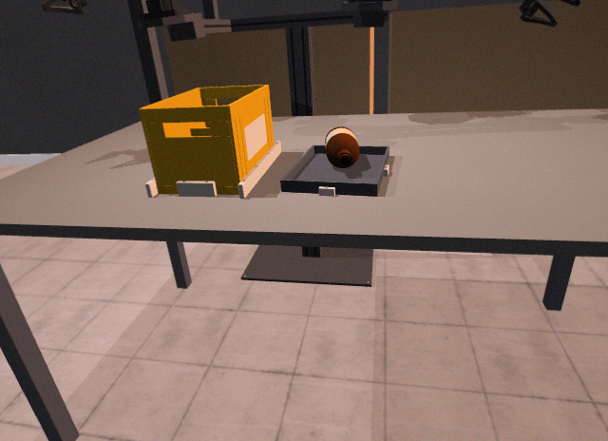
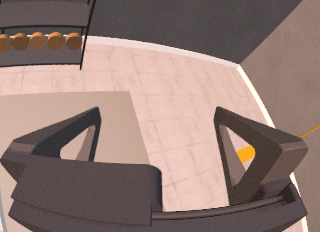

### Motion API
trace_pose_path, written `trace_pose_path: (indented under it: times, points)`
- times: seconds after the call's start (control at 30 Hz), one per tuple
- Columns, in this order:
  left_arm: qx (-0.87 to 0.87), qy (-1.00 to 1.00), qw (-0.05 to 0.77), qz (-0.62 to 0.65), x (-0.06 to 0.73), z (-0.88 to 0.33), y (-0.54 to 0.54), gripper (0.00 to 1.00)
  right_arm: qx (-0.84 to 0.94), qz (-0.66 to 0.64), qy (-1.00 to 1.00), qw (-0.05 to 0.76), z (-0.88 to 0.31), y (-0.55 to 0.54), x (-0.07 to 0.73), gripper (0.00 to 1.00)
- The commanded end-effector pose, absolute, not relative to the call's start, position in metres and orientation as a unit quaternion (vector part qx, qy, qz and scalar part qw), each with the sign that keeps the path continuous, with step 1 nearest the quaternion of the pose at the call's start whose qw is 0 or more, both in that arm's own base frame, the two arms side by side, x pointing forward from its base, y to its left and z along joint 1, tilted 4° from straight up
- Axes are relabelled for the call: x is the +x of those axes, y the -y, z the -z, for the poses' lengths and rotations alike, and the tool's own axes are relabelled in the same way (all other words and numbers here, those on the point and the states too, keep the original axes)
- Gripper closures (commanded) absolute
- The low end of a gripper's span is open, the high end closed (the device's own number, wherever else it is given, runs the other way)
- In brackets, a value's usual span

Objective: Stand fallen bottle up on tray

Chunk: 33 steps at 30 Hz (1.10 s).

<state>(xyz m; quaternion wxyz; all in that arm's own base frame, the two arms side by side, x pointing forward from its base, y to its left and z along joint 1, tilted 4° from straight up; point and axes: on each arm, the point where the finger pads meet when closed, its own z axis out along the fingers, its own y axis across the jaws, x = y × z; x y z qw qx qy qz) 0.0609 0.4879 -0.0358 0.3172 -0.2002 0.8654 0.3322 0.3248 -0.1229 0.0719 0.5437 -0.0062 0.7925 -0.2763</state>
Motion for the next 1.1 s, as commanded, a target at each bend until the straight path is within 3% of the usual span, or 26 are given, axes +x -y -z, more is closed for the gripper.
trace_pose_path:
  times: [0.0, 0.63, 1.07]
  points:
    - [-0.199, -0.864, 0.318, -0.336, 0.061, 0.033, -0.49, 0.0, -0.006, 0.277, -0.791, 0.546, -0.073, 0.123, 0.326, 0.0]
    - [-0.182, -0.865, 0.319, -0.341, 0.069, 0.028, -0.483, 0.0, -0.007, 0.264, -0.794, 0.548, -0.072, 0.117, 0.331, 0.0]
    - [-0.13, -0.906, 0.342, -0.212, 0.177, 0.084, -0.304, 0.0, -0.144, 0.074, -0.809, 0.566, -0.063, -0.052, 0.375, 0.0]
